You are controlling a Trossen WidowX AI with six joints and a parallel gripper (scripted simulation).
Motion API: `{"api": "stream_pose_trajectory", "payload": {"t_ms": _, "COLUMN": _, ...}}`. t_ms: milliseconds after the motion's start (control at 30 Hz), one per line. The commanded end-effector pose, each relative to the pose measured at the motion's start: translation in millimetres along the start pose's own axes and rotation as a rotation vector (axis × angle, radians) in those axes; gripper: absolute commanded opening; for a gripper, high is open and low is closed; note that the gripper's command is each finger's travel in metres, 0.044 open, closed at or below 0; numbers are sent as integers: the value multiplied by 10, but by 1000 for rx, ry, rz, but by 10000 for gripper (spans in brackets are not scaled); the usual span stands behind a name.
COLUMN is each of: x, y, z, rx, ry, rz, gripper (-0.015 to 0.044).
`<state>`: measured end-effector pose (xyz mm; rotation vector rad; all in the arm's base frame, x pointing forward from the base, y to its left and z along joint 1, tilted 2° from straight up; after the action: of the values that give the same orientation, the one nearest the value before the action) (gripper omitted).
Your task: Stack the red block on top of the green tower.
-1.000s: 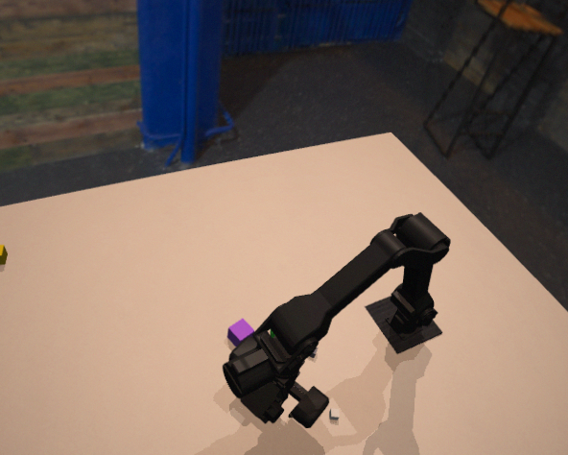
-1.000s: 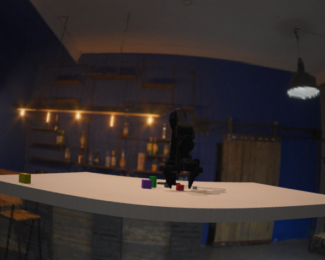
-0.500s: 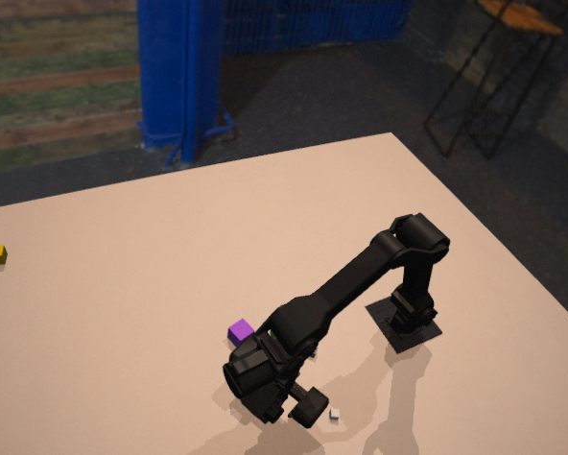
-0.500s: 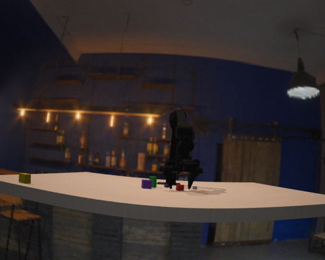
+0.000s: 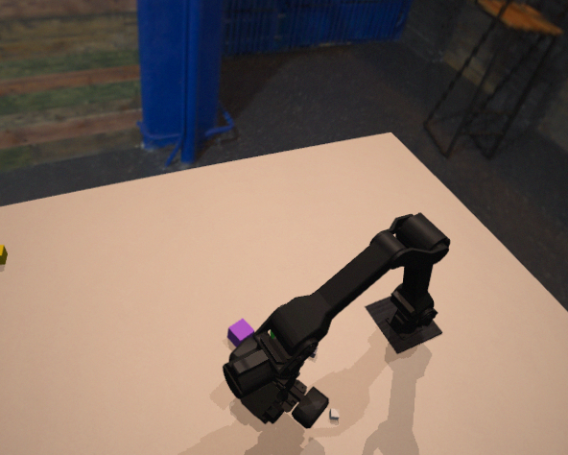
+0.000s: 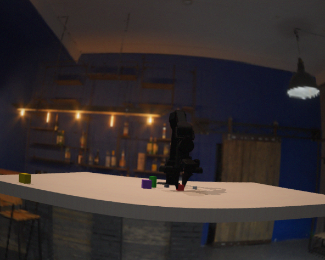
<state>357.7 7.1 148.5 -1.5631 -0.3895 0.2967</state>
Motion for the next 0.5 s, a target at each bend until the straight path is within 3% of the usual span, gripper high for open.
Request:
{"api": "stream_pose_trajectory", "payload": {"t_ms": 0, "x": 0, "y": 0, "z": -3, "rx": -4, "ry": -3, "rz": 1, "gripper": 65}}
{"api": "stream_pose_trajectory", "payload": {"t_ms": 100, "x": 0, "y": 0, "z": -3, "rx": -4, "ry": -3, "rz": 1, "gripper": 45}}
{"api": "stream_pose_trajectory", "payload": {"t_ms": 167, "x": 1, "y": -30, "z": -3, "rx": -4, "ry": -3, "rz": 1, "gripper": 0}}
{"api": "stream_pose_trajectory", "payload": {"t_ms": 467, "x": 3, "y": -417, "z": 4, "rx": -4, "ry": -3, "rz": 0, "gripper": 0}}
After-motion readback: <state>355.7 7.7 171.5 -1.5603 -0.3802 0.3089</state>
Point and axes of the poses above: the point midway between the two fingers, 35 mm back from their tips, its own y axis out along the fingers, its own z axis across the jaws, x = y × z, the point moved 9 cm from there along -y, back along the fingers, and after that the axes turned 6 degrees about -y, right-handed, at the moved point
